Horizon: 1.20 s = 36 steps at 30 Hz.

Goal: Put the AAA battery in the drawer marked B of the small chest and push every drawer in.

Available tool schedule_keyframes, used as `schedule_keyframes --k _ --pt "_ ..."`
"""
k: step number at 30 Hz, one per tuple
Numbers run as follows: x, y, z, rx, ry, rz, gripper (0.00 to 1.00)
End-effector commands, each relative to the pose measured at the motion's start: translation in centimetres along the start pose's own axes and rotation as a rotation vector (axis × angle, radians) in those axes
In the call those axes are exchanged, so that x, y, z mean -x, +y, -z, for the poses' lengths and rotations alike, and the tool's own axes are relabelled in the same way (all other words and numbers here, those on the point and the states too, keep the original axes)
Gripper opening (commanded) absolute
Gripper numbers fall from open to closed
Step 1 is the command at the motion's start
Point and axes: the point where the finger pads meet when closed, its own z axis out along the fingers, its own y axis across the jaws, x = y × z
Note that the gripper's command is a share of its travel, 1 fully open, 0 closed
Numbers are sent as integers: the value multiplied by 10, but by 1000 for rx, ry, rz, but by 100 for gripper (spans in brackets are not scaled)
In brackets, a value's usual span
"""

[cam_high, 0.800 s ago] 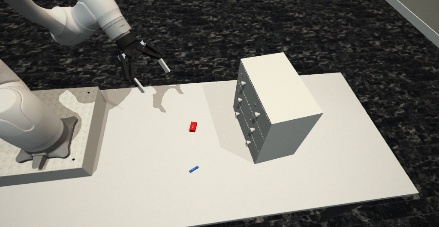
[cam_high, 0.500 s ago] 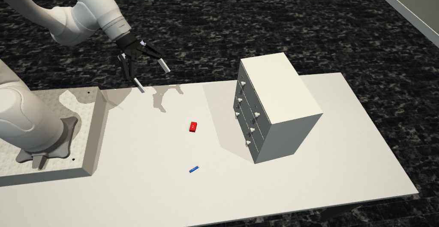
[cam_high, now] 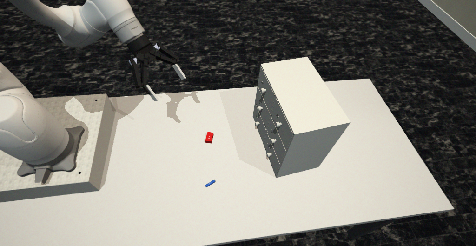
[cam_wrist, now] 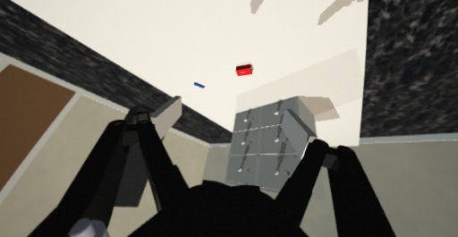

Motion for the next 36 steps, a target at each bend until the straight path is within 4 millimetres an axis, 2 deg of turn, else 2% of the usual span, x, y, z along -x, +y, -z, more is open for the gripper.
schedule_keyframes --k 1,4,5,7,10,12,13,14,15,16,17,18,19,20,21,22,23,24,27,30,31,33,36 --pt "24 -7 -9 -65 50 -71 100" --pt "59 -18 -21 -150 131 -179 100" --pt "59 -18 -21 -150 131 -179 100" --pt "88 -28 -30 -209 204 -268 100" --pt "88 -28 -30 -209 204 -268 100" --pt "121 -40 -38 -260 289 -367 100" --pt "121 -40 -38 -260 289 -367 100" --pt "138 -47 -41 -279 333 -417 100" --pt "138 -47 -41 -279 333 -417 100" --pt "156 -53 -45 -294 378 -467 100" --pt "156 -53 -45 -294 378 -467 100" --pt "174 -60 -47 -304 421 -517 100" --pt "174 -60 -47 -304 421 -517 100" --pt "192 -66 -50 -309 463 -564 100" --pt "192 -66 -50 -309 463 -564 100" --pt "210 -73 -52 -309 501 -610 100" --pt "210 -73 -52 -309 501 -610 100" --pt "227 -80 -53 -306 536 -651 100" --pt "227 -80 -53 -306 536 -651 100" --pt "271 -98 -55 -282 617 -752 100" --pt "271 -98 -55 -282 617 -752 100" --pt "292 -107 -56 -264 649 -797 100" --pt "309 -115 -56 -248 672 -830 100"
